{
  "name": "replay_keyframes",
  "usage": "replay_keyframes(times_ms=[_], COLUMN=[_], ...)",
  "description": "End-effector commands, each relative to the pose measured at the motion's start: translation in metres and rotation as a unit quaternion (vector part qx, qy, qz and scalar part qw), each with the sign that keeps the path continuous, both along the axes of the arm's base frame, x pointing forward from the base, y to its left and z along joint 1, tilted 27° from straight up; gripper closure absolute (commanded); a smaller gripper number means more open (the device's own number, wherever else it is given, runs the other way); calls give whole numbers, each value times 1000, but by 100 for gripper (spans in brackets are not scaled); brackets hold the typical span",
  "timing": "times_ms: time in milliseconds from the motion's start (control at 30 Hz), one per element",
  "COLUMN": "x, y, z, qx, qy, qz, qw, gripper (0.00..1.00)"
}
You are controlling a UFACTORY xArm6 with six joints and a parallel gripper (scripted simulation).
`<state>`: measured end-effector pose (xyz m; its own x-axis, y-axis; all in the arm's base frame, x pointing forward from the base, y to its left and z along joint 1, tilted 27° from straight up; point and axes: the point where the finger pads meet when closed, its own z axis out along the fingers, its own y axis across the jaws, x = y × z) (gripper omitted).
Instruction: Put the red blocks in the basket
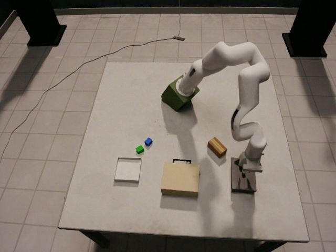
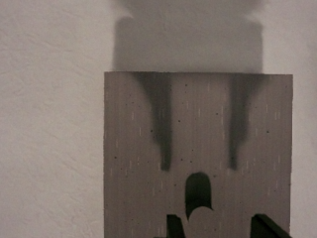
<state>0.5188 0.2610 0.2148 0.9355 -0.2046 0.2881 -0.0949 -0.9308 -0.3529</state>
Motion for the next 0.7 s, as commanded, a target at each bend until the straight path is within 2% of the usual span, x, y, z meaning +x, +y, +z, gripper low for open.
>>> replay_keyframes(times_ms=[0,667], x=[5,7], y=[4,6], z=[-6,-12], qx=[1,1], qy=[-2,-2], qz=[0,0], qw=[1000,1000], gripper=[56,56])
